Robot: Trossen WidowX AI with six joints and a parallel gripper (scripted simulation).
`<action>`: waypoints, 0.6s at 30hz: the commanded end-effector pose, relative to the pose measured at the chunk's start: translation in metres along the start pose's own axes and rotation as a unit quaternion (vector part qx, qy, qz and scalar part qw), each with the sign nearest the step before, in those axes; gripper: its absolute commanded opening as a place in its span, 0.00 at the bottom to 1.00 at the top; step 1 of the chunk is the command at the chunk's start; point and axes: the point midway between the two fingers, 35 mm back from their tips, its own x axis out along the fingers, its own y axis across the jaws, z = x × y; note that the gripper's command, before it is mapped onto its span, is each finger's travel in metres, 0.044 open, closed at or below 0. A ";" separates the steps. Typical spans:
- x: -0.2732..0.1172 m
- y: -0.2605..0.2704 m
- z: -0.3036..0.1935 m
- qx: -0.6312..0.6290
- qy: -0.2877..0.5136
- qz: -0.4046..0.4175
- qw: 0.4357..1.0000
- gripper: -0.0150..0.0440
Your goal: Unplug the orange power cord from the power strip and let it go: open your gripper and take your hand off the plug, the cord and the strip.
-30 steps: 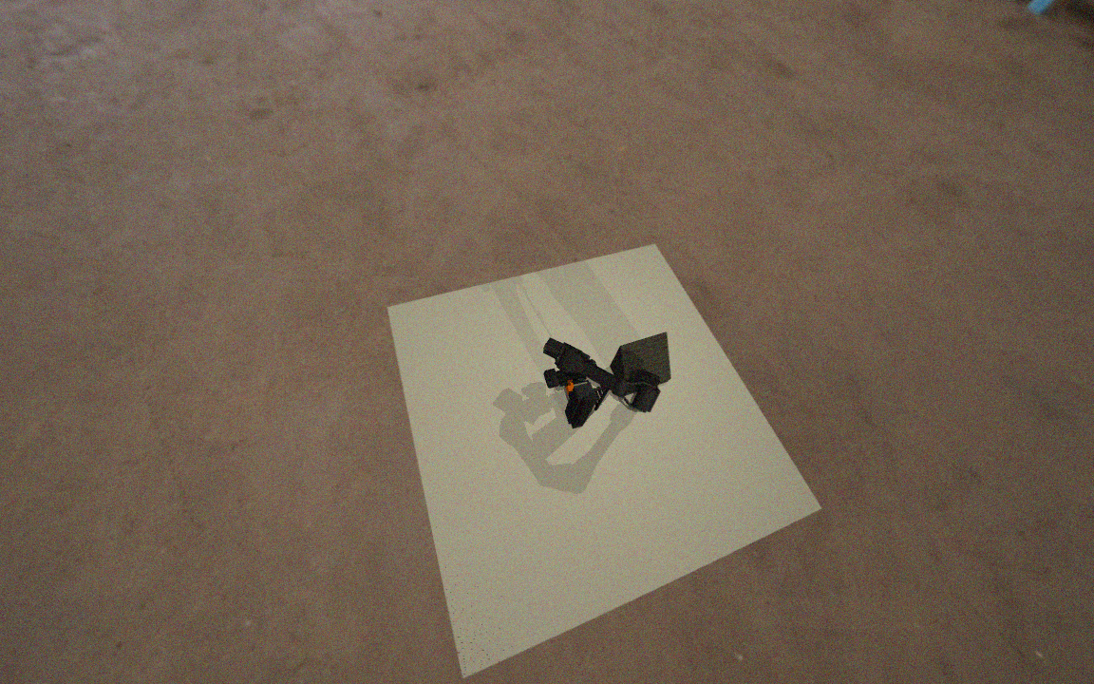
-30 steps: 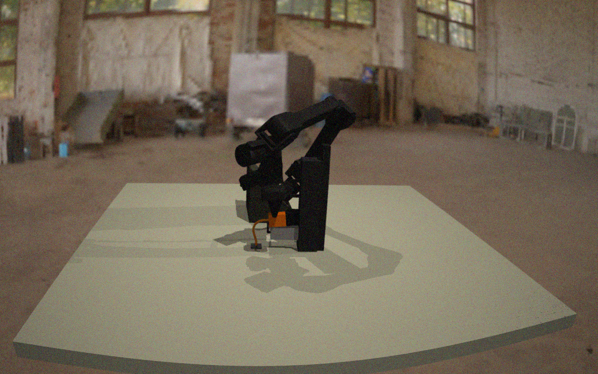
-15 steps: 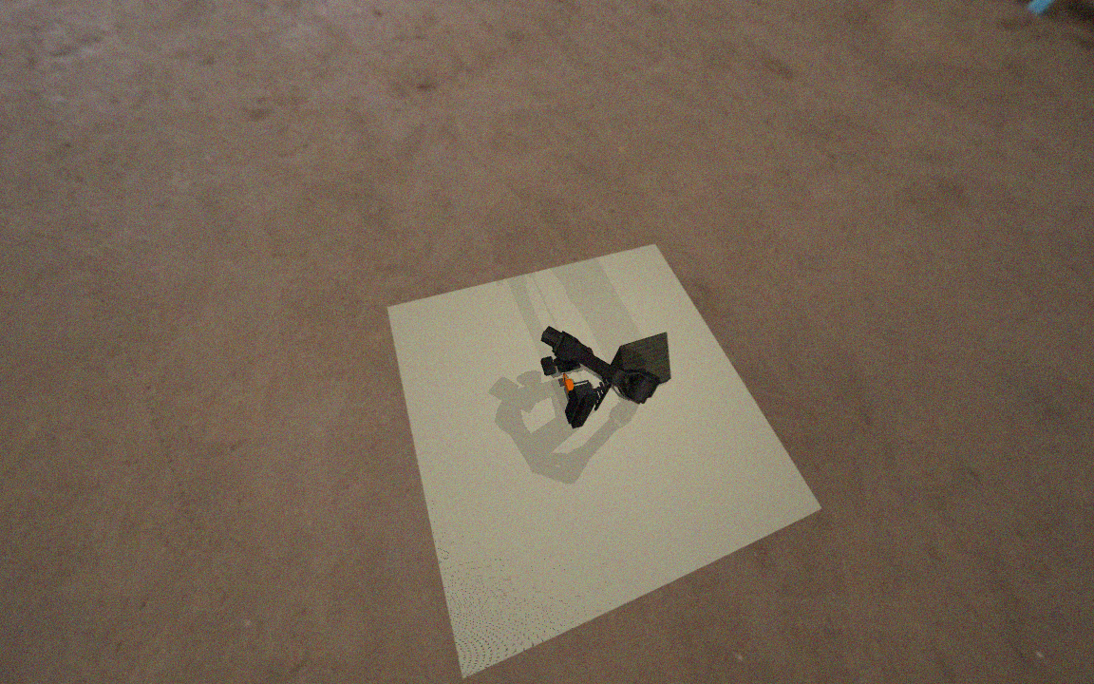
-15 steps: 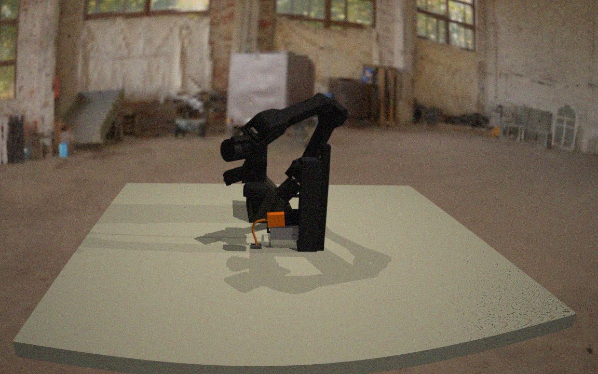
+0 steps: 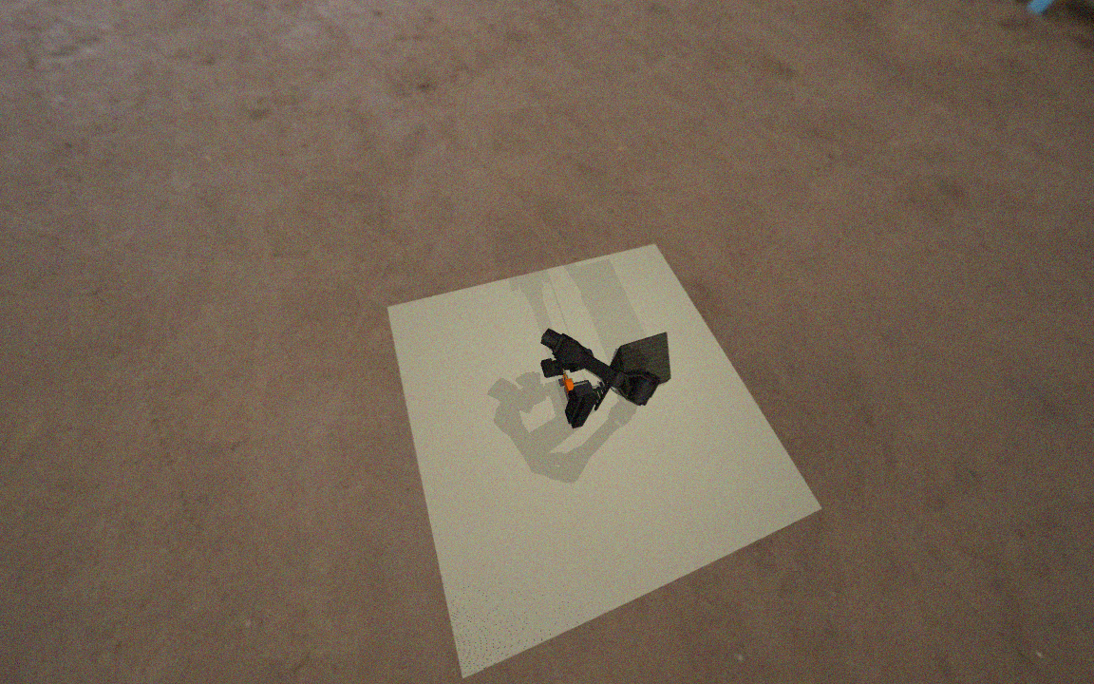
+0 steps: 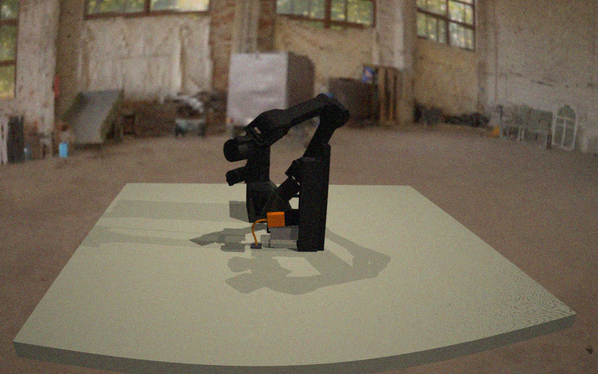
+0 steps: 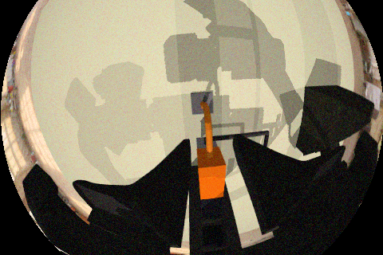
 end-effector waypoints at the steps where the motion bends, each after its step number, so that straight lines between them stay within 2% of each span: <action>1: -0.007 0.000 0.000 0.008 -0.001 0.010 1.000 0.53; 18: -0.007 0.000 -0.018 0.008 0.000 0.010 1.000 0.53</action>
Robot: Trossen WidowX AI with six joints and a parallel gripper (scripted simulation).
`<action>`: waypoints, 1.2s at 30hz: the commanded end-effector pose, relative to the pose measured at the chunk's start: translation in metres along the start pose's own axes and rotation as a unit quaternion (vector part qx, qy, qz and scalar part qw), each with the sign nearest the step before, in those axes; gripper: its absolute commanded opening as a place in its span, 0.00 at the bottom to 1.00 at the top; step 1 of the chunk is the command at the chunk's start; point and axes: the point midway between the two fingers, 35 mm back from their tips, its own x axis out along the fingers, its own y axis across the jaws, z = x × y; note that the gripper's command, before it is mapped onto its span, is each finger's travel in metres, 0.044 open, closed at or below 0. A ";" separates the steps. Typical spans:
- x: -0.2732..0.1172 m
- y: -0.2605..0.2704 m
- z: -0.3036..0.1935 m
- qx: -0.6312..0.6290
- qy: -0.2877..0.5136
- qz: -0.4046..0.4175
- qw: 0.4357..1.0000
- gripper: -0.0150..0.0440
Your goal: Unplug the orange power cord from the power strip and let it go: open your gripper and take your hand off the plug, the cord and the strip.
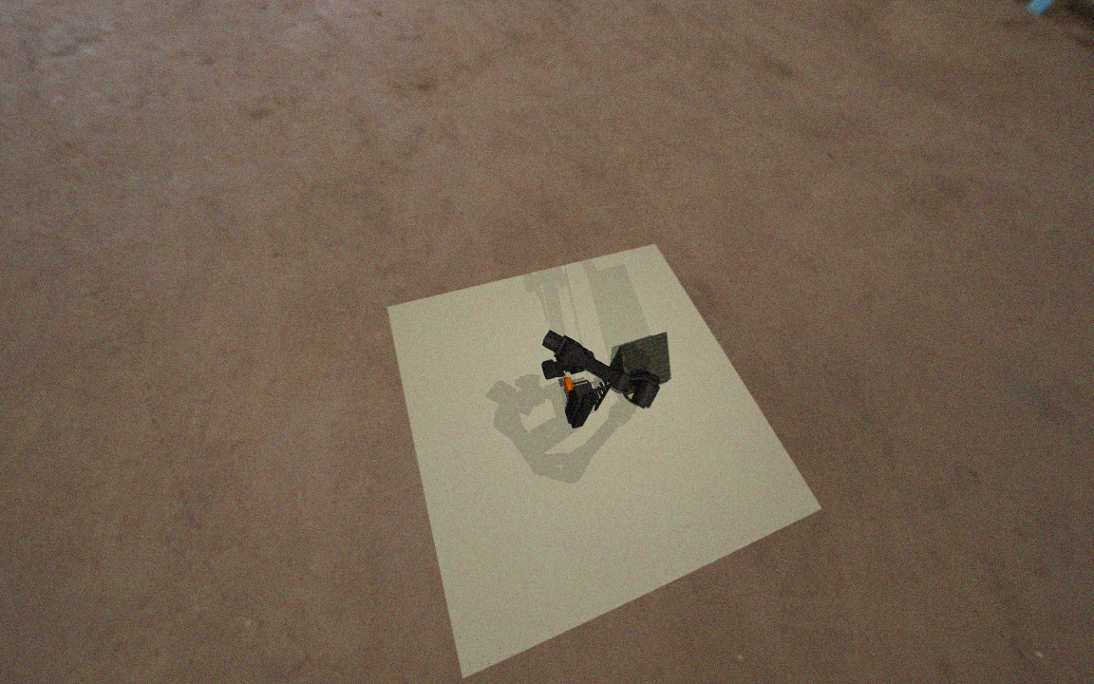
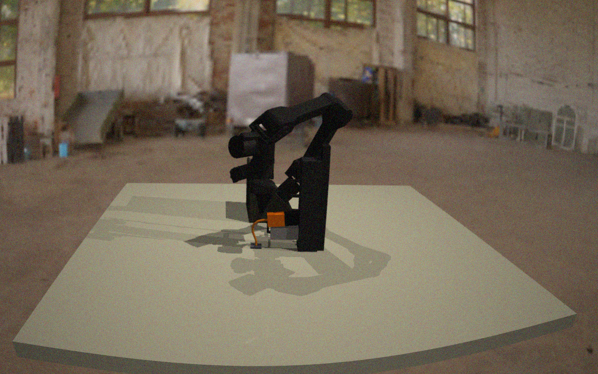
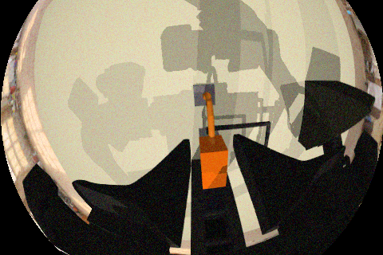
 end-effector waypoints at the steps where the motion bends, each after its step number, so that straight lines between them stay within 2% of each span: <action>1: 0.000 -0.002 -0.009 0.003 0.003 0.000 1.000 0.53; 16: 0.001 -0.004 -0.032 0.003 0.004 0.000 1.000 0.53; 36: 0.013 -0.004 -0.033 0.003 0.005 0.000 1.000 0.53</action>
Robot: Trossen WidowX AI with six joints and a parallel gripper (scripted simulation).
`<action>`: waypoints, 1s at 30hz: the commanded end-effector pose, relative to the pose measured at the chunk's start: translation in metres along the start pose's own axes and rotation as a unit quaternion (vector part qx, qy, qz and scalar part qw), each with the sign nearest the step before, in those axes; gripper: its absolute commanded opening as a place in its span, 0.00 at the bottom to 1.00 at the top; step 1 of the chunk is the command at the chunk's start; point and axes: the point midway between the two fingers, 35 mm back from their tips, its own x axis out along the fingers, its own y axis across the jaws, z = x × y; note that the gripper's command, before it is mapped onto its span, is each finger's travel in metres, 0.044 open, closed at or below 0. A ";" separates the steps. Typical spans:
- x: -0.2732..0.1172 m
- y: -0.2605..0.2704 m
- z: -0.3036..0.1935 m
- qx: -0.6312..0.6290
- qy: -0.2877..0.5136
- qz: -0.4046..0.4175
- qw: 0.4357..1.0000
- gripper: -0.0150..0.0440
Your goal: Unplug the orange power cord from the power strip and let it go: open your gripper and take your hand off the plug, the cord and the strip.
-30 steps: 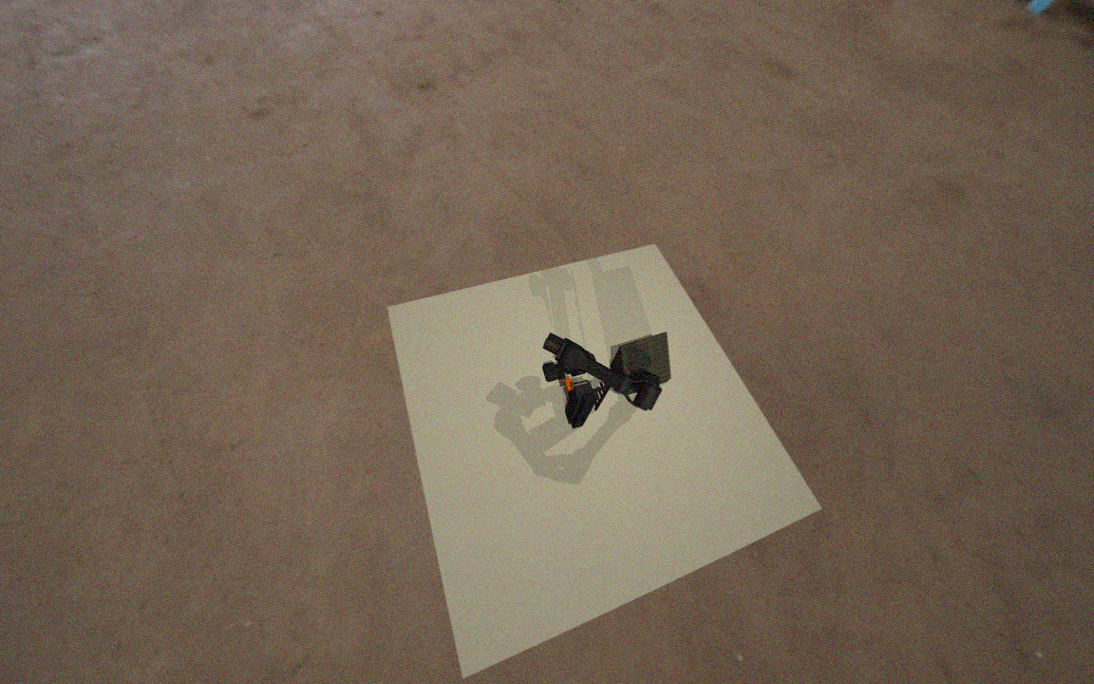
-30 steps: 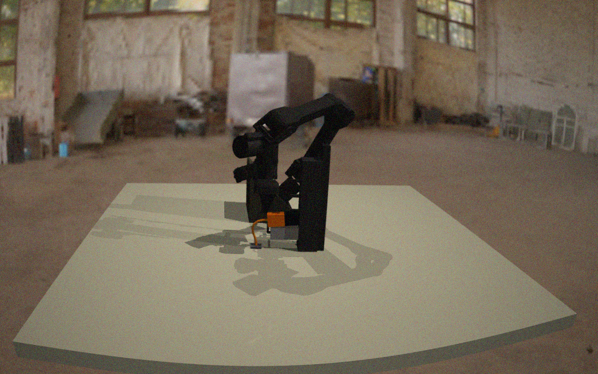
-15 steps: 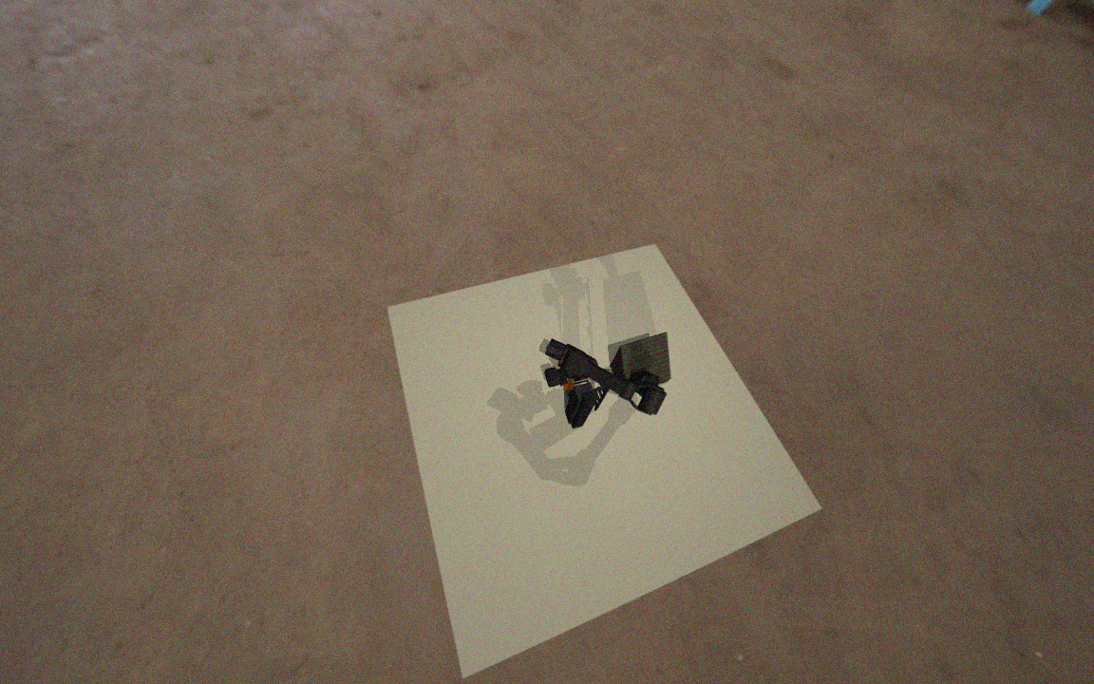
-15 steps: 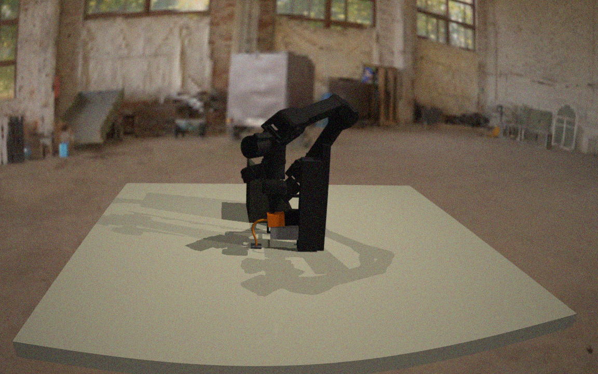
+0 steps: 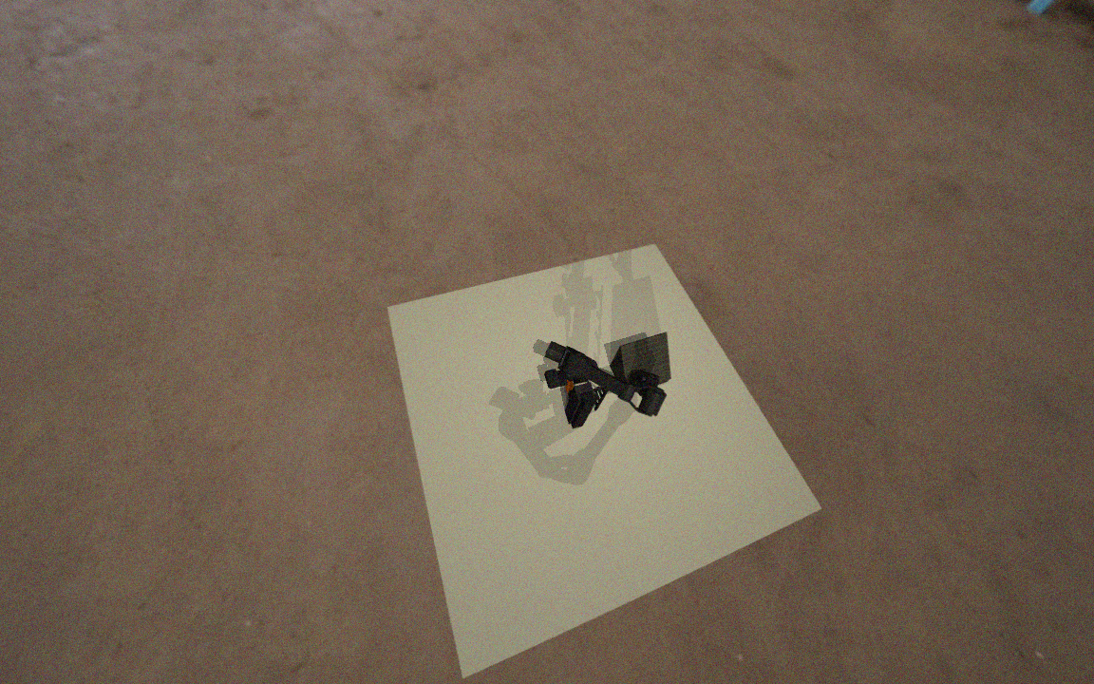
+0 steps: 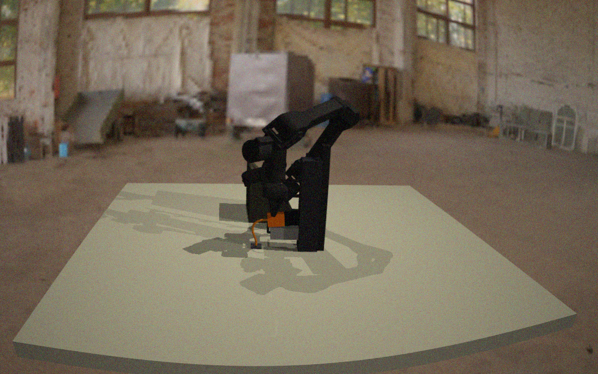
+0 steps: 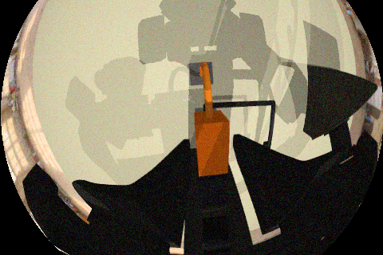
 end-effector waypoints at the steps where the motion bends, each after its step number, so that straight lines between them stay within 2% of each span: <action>1: 0.003 -0.001 -0.001 0.003 0.003 0.000 1.000 0.53; 2: 0.003 -0.001 -0.001 0.003 0.003 0.000 1.000 0.53; 6: 0.001 0.000 0.000 0.000 0.000 0.000 1.000 0.35; 14: 0.001 0.000 0.000 0.000 0.000 0.000 1.000 0.26; 30: -0.001 0.002 0.022 0.001 -0.001 0.000 1.000 0.25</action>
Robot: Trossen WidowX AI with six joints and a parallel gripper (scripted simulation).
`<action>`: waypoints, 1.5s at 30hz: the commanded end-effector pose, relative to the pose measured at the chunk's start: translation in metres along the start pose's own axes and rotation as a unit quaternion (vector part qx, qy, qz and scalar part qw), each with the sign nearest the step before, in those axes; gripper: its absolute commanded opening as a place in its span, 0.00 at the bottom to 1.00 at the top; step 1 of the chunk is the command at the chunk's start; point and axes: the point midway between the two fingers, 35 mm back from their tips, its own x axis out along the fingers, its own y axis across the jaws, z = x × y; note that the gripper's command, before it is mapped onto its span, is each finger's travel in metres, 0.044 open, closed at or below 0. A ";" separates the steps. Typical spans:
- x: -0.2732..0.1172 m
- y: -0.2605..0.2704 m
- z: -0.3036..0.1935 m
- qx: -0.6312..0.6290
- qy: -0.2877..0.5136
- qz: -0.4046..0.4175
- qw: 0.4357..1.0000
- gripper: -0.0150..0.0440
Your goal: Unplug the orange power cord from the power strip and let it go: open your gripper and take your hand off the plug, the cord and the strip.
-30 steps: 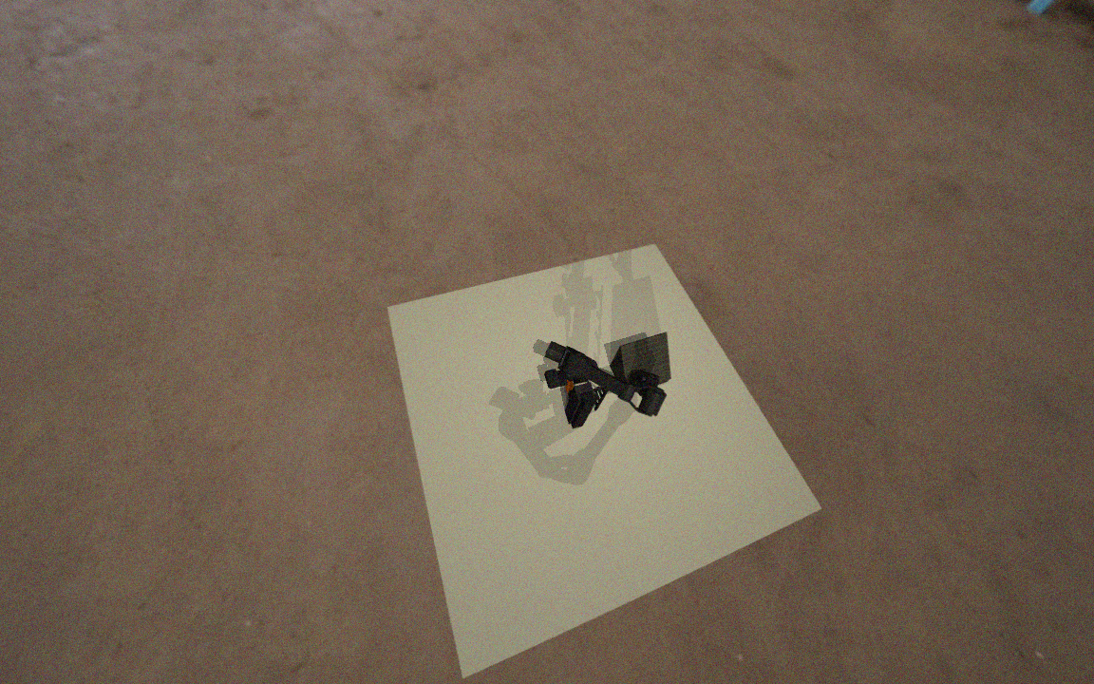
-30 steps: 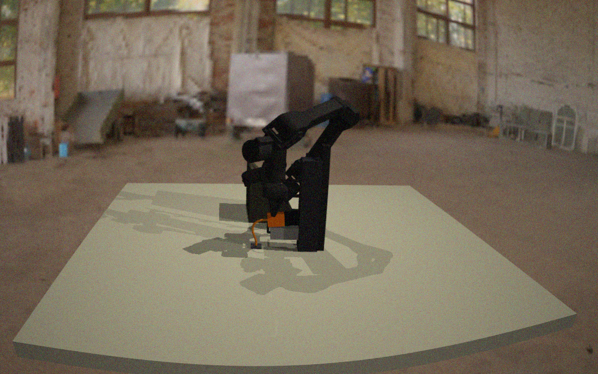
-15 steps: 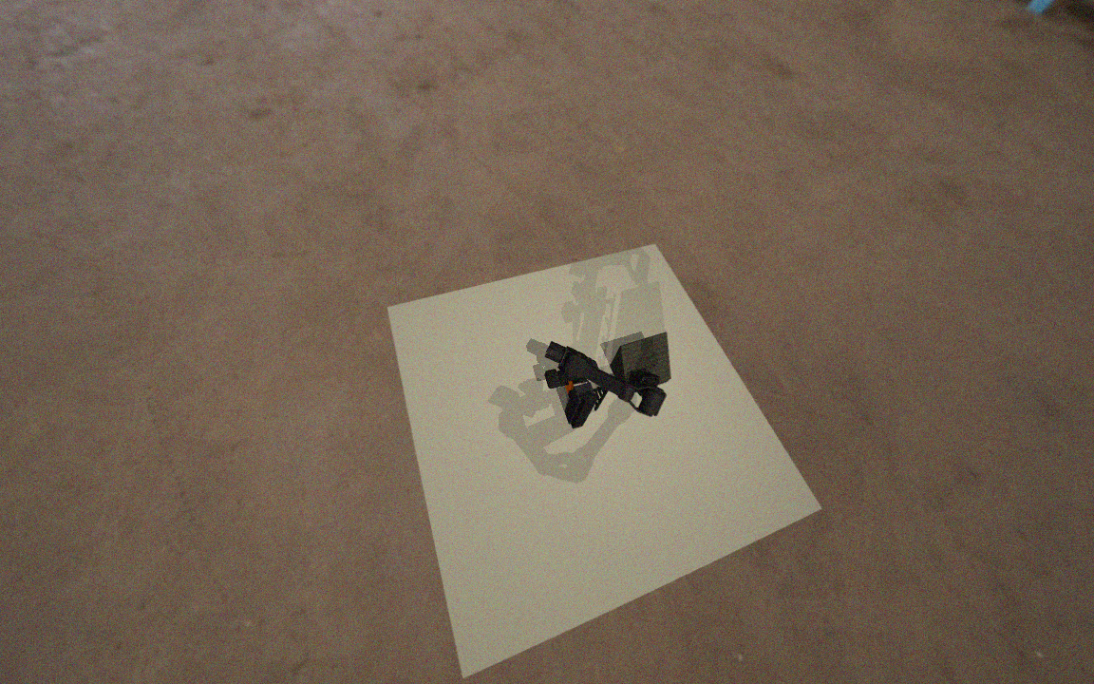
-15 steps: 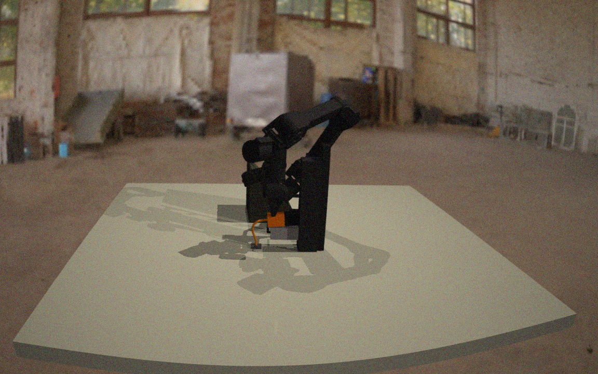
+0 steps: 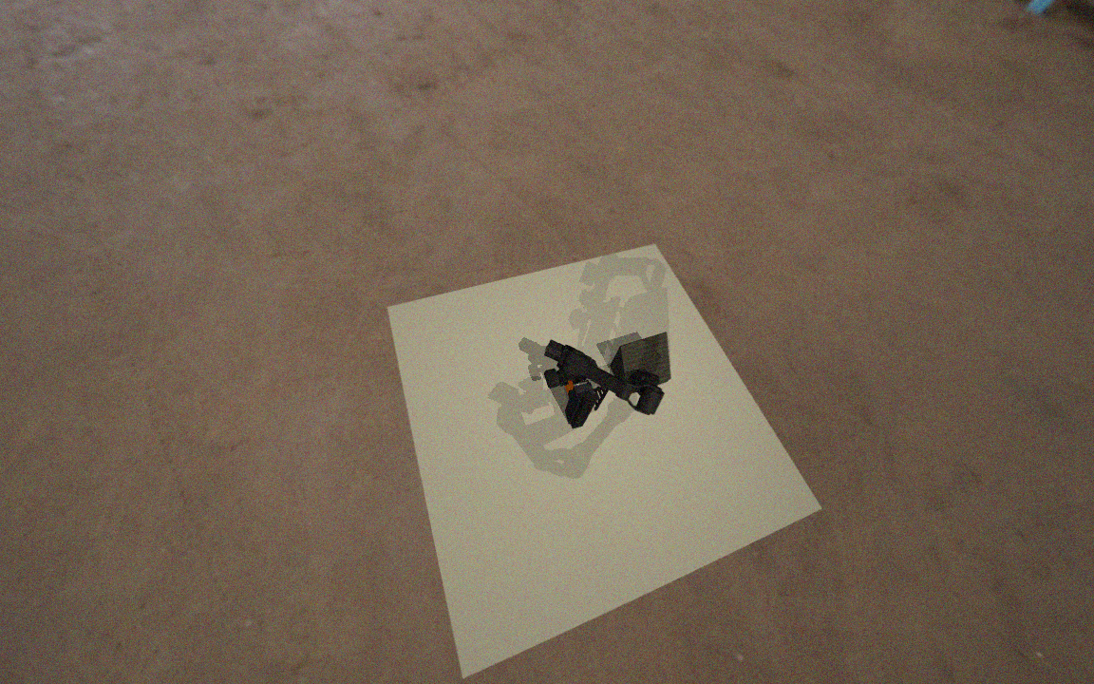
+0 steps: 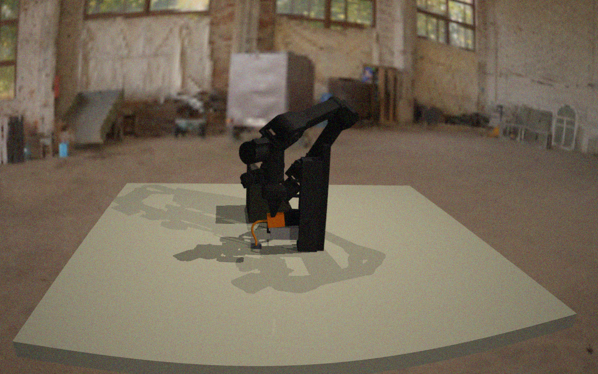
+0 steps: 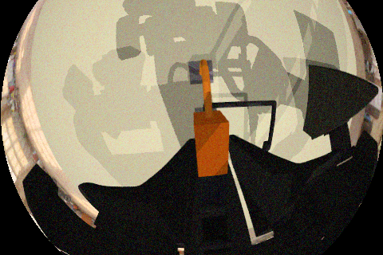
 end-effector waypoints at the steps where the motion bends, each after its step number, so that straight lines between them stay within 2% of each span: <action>1: -0.005 0.002 0.021 0.001 -0.017 0.003 1.000 0.25; 21: -0.011 0.001 0.053 0.002 -0.017 0.003 1.000 0.25; 34: -0.004 0.003 0.038 0.003 -0.015 0.003 1.000 0.83; 38: -0.010 0.004 0.059 0.003 -0.016 0.004 1.000 1.00; 42: -0.019 0.002 0.095 0.002 -0.017 0.004 1.000 1.00; 45: -0.019 0.002 0.098 0.002 -0.017 0.004 1.000 1.00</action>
